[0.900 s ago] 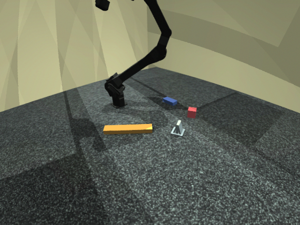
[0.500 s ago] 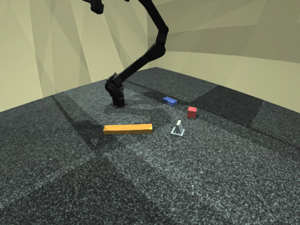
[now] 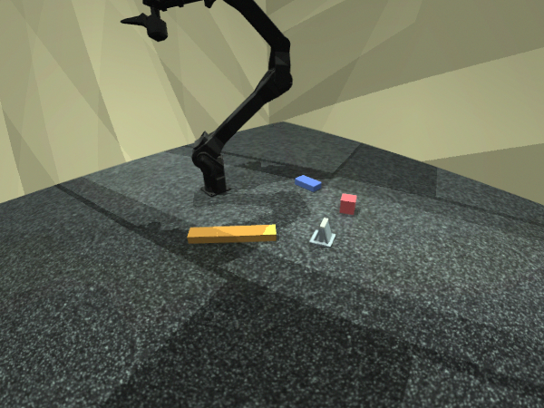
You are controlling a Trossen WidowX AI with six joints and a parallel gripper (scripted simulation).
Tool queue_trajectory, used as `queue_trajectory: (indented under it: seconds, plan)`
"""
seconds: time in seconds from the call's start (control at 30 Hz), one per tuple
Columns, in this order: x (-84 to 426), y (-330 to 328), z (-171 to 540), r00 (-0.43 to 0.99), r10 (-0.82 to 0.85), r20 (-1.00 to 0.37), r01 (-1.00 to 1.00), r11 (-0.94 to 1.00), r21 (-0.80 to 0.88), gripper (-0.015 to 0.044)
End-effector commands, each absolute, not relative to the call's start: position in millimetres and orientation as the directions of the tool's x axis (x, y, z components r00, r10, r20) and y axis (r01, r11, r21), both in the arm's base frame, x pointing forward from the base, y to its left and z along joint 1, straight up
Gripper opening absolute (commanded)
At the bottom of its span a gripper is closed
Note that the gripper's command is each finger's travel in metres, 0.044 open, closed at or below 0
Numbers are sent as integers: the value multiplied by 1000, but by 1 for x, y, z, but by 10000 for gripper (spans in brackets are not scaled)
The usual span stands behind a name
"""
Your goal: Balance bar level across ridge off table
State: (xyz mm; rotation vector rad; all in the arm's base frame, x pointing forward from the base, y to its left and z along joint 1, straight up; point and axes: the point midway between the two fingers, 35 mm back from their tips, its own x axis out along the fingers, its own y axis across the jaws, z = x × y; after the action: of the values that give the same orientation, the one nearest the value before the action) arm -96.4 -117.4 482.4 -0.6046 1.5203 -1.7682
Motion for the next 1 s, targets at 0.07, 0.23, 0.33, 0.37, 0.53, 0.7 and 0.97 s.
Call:
queue_trajectory:
  seconds: [0.07, 0.23, 0.33, 0.37, 0.53, 0.7, 0.97]
  plan:
    - [-94, -145, 462, -559, -807, -189, 248, 55, -967, 315]
    - [-86, -167, 446, -483, -838, -255, 263, 139, -955, 315]
    - [-80, -179, 435, -436, -851, -294, 266, 190, -945, 315]
    - [-78, -182, 432, -421, -854, -306, 266, 207, -941, 315]
    - [-65, -201, 414, -342, -864, -370, 261, 291, -920, 315]
    - [-49, -216, 396, -263, -862, -432, 243, 374, -895, 315]
    - [-20, -235, 369, -137, -842, -522, 209, 490, -846, 315]
